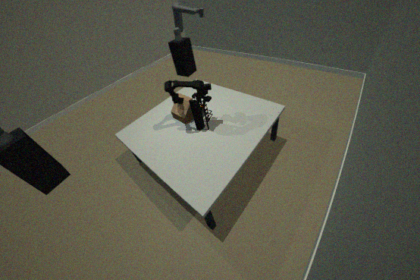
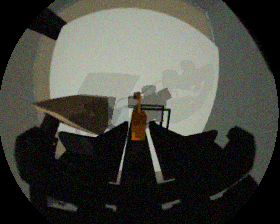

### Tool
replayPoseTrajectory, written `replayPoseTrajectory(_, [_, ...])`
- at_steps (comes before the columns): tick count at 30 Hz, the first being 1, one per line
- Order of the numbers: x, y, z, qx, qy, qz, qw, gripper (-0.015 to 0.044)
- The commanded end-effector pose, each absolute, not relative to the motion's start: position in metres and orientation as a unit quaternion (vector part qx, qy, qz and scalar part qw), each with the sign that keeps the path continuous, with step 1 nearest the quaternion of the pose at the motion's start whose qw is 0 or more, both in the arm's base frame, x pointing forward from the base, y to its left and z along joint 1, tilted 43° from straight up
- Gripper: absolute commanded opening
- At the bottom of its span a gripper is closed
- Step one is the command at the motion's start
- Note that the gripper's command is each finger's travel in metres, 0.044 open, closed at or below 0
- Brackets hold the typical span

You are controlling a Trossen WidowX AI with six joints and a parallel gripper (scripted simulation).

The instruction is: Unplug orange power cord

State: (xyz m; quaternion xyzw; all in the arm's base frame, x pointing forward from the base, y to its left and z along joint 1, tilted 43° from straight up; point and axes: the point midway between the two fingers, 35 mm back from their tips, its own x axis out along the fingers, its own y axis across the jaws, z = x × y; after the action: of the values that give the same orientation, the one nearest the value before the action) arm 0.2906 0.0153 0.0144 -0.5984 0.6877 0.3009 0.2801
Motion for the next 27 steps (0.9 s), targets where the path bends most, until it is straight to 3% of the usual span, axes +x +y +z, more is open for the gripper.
replayPoseTrajectory(1, [0.2894,0.0099,0.0195,-0.600,0.688,0.300,0.278,0.0160])
replayPoseTrajectory(17, [0.2878,0.0011,0.0113,-0.600,0.688,0.300,0.277,0.0160])
replayPoseTrajectory(20, [0.2883,0.0031,0.0130,-0.598,0.688,0.300,0.280,0.0081])
replayPoseTrajectory(27, [0.2883,0.0031,0.0130,-0.598,0.688,0.300,0.280,0.0035])
